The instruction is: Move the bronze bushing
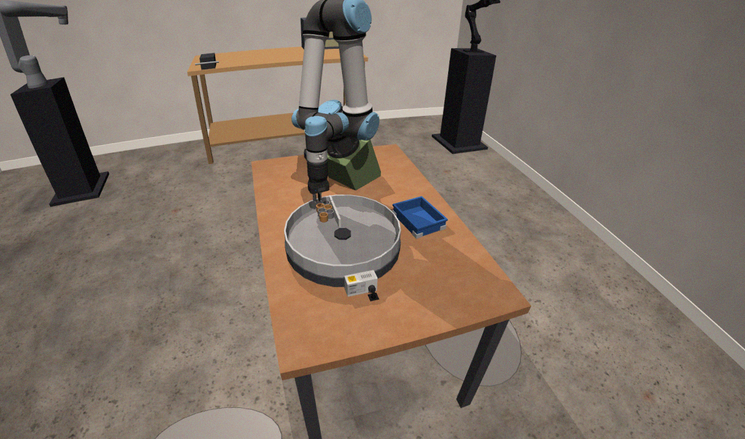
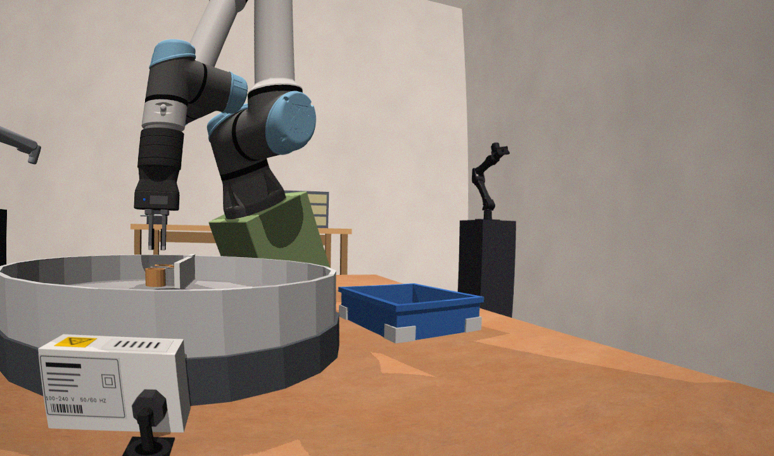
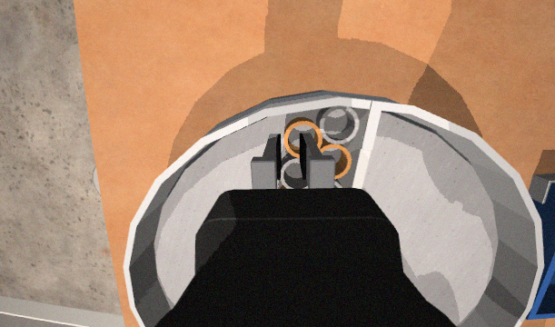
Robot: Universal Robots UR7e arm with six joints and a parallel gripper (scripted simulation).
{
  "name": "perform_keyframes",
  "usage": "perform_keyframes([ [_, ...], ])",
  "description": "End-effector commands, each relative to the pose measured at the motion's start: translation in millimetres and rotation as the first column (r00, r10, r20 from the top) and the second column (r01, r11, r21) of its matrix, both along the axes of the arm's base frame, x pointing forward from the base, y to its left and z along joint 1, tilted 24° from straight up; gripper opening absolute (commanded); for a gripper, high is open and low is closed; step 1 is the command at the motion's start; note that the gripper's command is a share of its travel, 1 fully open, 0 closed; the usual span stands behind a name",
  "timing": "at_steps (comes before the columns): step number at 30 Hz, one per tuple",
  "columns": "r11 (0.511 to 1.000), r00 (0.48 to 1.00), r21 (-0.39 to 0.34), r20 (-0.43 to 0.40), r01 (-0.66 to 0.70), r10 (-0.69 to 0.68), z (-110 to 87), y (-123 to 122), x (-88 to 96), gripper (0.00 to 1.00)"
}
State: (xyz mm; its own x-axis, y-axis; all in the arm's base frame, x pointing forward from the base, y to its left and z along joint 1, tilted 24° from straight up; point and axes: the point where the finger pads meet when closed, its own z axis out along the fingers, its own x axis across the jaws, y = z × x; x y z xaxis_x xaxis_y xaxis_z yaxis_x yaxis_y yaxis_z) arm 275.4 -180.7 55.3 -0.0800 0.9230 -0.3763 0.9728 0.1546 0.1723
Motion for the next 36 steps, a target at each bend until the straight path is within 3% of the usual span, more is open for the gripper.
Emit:
perform_keyframes([
  [1, 1.000, 1.000, 0.003, -0.002, 0.002, -0.002, -2.9, 0.8, -1.8, 0.40],
  [36, 1.000, 1.000, 0.000, 0.001, 0.000, 0.000, -5.0, -1.6, 0.6, 0.40],
])
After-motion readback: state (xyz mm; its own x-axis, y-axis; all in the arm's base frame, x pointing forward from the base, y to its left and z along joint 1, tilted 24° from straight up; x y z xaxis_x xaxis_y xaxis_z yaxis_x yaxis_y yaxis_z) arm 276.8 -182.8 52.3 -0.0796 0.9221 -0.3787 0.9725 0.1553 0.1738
